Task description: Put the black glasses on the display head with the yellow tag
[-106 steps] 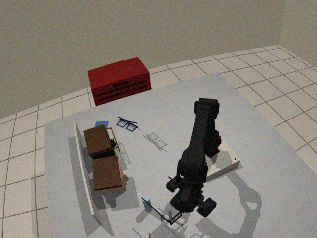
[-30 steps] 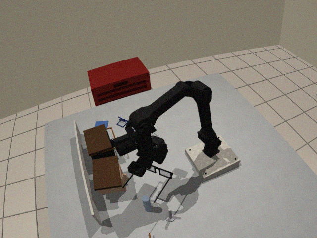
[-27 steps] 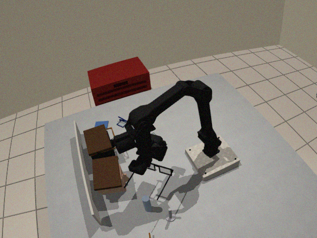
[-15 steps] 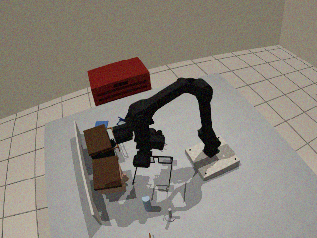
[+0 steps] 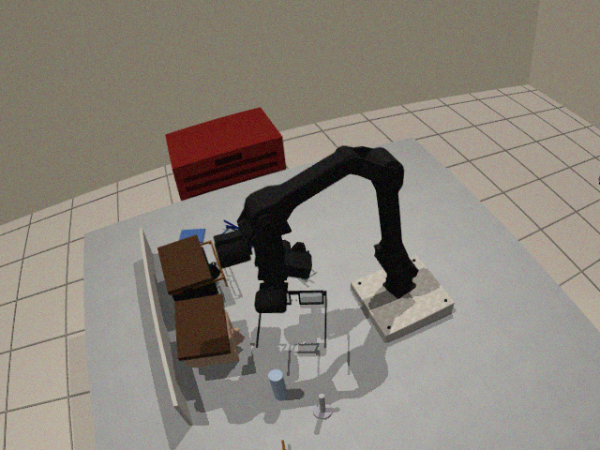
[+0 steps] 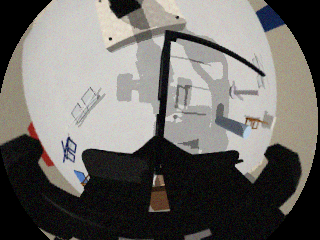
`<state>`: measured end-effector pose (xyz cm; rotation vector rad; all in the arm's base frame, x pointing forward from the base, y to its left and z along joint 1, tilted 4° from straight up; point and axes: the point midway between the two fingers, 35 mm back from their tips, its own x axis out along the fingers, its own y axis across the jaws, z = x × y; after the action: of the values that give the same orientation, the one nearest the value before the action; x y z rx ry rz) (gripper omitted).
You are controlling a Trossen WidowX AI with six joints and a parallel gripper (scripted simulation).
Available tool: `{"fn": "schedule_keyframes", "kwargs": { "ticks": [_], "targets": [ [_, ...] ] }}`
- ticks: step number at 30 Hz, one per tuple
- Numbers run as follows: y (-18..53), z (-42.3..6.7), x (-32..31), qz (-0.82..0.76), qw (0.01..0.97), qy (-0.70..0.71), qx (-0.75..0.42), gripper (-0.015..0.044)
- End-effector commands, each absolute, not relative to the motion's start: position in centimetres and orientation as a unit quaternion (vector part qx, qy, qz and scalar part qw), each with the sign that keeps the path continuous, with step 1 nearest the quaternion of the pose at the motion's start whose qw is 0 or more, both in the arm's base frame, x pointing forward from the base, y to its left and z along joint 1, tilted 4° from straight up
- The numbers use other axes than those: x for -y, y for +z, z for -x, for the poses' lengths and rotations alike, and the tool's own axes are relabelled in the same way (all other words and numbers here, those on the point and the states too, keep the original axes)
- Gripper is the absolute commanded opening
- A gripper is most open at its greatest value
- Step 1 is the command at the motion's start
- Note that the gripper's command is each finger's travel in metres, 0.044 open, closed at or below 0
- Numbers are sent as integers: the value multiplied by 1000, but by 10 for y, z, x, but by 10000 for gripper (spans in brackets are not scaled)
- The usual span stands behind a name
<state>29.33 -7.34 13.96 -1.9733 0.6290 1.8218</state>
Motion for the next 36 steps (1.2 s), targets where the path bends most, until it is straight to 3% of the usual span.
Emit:
{"fn": "schedule_keyframes", "kwargs": {
  "ticks": [1, 36],
  "targets": [
    [135, -294, 73, 703, 190, 649, -221, 0],
    [105, -298, 76, 703, 190, 649, -221, 0]
  ]
}}
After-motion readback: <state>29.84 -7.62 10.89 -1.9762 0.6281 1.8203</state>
